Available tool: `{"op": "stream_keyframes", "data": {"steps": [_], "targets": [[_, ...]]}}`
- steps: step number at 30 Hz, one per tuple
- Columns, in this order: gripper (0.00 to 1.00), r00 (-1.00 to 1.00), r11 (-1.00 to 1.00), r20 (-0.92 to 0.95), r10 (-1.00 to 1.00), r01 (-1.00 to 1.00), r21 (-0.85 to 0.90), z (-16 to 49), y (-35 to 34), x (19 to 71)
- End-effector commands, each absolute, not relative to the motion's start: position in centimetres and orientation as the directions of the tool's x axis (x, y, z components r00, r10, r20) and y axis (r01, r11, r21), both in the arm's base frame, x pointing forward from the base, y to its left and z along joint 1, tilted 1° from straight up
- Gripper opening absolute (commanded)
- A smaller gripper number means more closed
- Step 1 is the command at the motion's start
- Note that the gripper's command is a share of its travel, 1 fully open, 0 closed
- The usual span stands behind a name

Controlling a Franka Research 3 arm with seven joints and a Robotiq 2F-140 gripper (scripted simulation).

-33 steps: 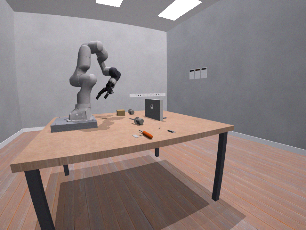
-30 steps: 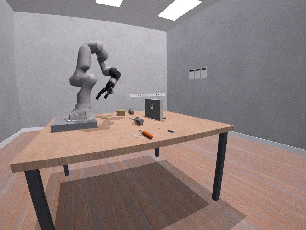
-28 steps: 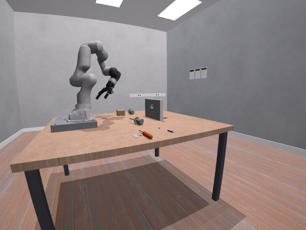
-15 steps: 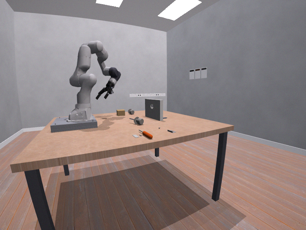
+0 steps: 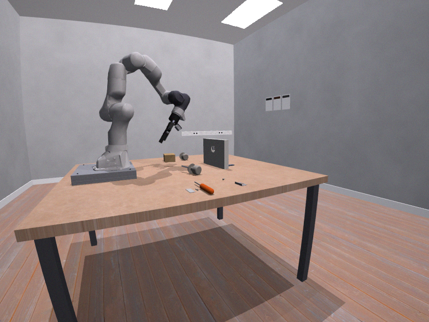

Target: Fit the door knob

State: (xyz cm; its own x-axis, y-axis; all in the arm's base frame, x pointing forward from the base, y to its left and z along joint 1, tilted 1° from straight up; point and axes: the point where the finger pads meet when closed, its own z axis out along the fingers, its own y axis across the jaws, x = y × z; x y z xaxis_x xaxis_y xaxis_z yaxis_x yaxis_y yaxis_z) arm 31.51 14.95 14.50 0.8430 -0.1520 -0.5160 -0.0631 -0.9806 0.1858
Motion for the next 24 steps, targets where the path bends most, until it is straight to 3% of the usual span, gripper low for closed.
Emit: {"op": "stream_keyframes", "data": {"steps": [1, 2, 7, 8, 13, 14, 19, 20, 24], "targets": [[1.0, 0.862, -0.949, -0.412, -0.295, -0.214, 0.233, 13.6, 14.8, 33.9], [1.0, 0.838, -0.912, -0.366, -0.405, -0.34, 0.231, 13.2, 10.4, 37.2], [1.0, 0.823, -0.884, -0.326, -0.464, -0.405, 0.235, 13.2, 10.4, 37.2], [1.0, 0.769, -0.817, -0.276, -0.577, -0.532, 0.223, 12.9, 5.5, 39.9], [1.0, 0.743, -0.781, -0.243, -0.624, -0.584, 0.221, 12.9, 5.5, 39.9], [1.0, 0.662, -0.69, -0.195, -0.724, -0.696, 0.199, 12.8, 0.3, 42.0], [1.0, 0.628, -0.65, -0.169, -0.76, -0.735, 0.193, 12.8, 0.3, 42.0], [1.0, 0.523, -0.537, -0.124, -0.843, -0.828, 0.161, 12.8, -4.8, 43.3], [1.0, 0.494, -0.505, -0.107, -0.863, -0.849, 0.154, 12.8, -4.8, 43.3]]}}
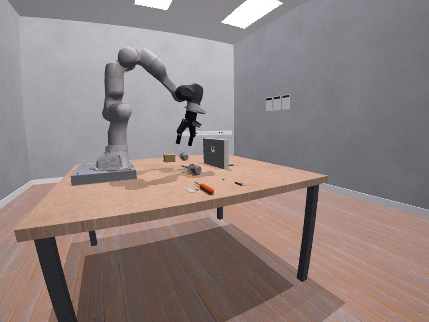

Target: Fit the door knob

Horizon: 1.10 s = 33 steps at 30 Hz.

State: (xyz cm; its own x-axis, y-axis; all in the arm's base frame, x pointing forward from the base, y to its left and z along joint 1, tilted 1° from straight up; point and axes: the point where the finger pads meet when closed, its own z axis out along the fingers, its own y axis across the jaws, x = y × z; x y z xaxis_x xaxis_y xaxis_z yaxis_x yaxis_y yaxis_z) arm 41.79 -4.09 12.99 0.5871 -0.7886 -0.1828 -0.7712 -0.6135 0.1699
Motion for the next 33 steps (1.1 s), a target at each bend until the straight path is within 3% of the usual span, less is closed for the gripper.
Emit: {"op": "stream_keyframes", "data": {"steps": [1, 5, 6, 11, 12, 17, 33], "targets": [[1.0, 0.385, -0.391, -0.073, -0.92, -0.913, 0.119, 13.0, -9.4, 44.0], [1.0, 0.358, -0.362, -0.061, -0.932, -0.925, 0.112, 13.0, -9.4, 44.0], [1.0, 0.235, -0.236, -0.029, -0.972, -0.969, 0.071, 13.1, -13.3, 44.1], [1.0, 0.235, -0.236, -0.029, -0.972, -0.969, 0.071, 13.1, -13.3, 44.1], [1.0, 0.136, -0.137, -0.008, -0.991, -0.99, 0.038, 13.3, -16.3, 44.0], [1.0, 0.009, -0.01, 0.012, -1.0, -1.0, -0.007, 13.5, -20.1, 43.6], [1.0, 0.007, -0.007, 0.012, -1.0, -1.0, -0.008, 13.5, -20.2, 43.5]]}}
